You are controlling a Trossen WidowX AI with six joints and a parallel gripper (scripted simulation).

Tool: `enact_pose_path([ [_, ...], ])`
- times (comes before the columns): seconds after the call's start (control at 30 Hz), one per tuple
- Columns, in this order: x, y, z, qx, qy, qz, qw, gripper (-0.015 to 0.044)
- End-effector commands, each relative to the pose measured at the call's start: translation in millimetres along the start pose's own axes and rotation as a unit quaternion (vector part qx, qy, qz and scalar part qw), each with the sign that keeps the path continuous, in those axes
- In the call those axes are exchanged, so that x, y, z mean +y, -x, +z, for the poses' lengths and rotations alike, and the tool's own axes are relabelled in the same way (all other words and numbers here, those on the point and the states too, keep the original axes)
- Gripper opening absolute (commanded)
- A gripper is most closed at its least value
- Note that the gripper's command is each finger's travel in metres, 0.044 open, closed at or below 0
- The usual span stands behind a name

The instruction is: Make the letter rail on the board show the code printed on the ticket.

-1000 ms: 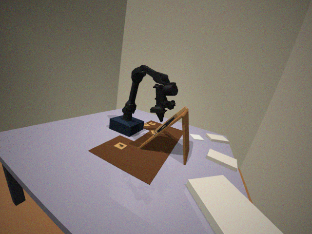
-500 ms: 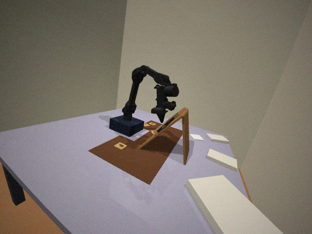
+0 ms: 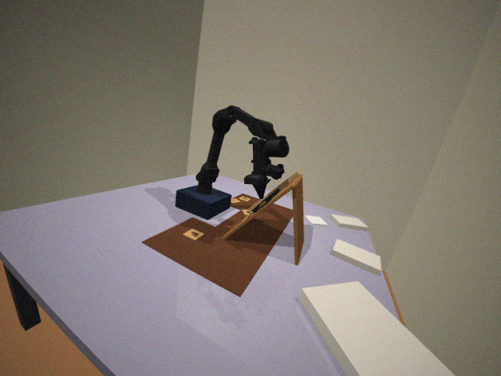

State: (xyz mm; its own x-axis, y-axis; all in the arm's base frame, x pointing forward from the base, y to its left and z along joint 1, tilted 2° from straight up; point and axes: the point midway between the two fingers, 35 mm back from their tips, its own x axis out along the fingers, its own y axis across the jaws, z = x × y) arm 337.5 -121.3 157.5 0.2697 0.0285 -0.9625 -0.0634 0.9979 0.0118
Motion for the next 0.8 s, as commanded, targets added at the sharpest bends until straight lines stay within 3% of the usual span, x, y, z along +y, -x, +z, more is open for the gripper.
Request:
enact_pose_path([
  [0.0,-1.6,0.4,3.8,-0.003,-0.001,-0.004,1.0,0.0],
  [0.77,-2.5,-7.2,12.2,-0.004,-0.001,-0.004,1.0,0.0],
])
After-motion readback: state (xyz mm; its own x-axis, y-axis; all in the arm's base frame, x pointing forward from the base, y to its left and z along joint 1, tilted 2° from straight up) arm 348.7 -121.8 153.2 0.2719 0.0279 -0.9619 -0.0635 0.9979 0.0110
